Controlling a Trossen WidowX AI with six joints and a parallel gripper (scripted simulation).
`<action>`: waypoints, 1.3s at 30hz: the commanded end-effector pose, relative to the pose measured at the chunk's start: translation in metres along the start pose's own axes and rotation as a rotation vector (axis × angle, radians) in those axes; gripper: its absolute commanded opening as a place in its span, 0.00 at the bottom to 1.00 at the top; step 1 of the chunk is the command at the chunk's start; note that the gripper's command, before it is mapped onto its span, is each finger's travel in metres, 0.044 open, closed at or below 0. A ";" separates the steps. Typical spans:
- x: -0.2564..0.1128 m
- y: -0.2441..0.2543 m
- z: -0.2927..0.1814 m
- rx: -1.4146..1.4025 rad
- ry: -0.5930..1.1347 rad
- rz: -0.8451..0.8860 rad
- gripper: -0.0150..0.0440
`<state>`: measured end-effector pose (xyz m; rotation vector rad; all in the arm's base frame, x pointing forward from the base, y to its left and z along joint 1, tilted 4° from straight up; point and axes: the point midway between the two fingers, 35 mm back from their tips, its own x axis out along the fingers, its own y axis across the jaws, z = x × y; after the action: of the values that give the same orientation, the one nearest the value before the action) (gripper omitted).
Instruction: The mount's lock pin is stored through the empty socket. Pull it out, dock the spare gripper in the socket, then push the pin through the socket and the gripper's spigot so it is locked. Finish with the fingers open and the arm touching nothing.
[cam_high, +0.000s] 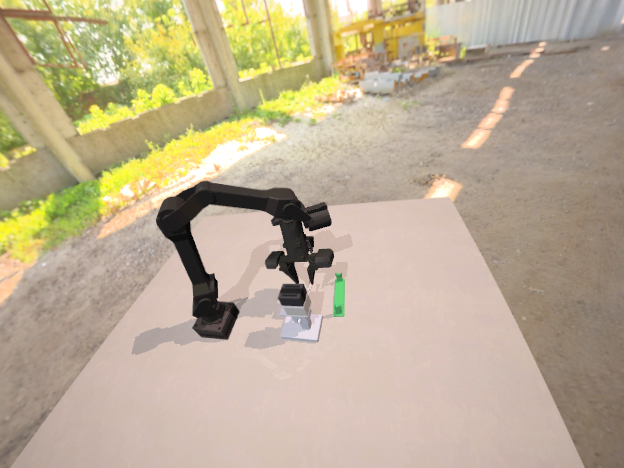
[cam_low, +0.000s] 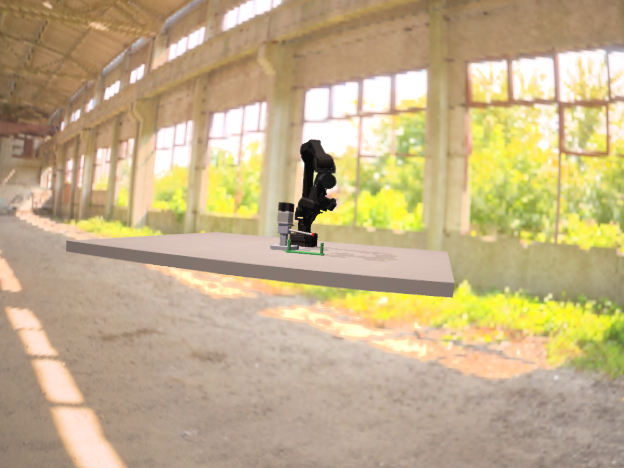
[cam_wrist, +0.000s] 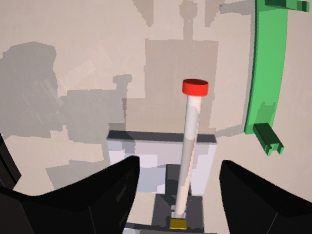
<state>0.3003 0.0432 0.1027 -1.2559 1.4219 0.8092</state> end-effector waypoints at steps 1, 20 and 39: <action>-0.010 -0.001 0.004 0.001 -0.001 0.000 0.59; -0.027 0.001 0.012 -0.008 0.004 0.004 0.90; -0.027 0.001 0.012 -0.008 0.004 0.004 1.00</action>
<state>0.3009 0.0621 0.1268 -1.2602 1.4246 0.8124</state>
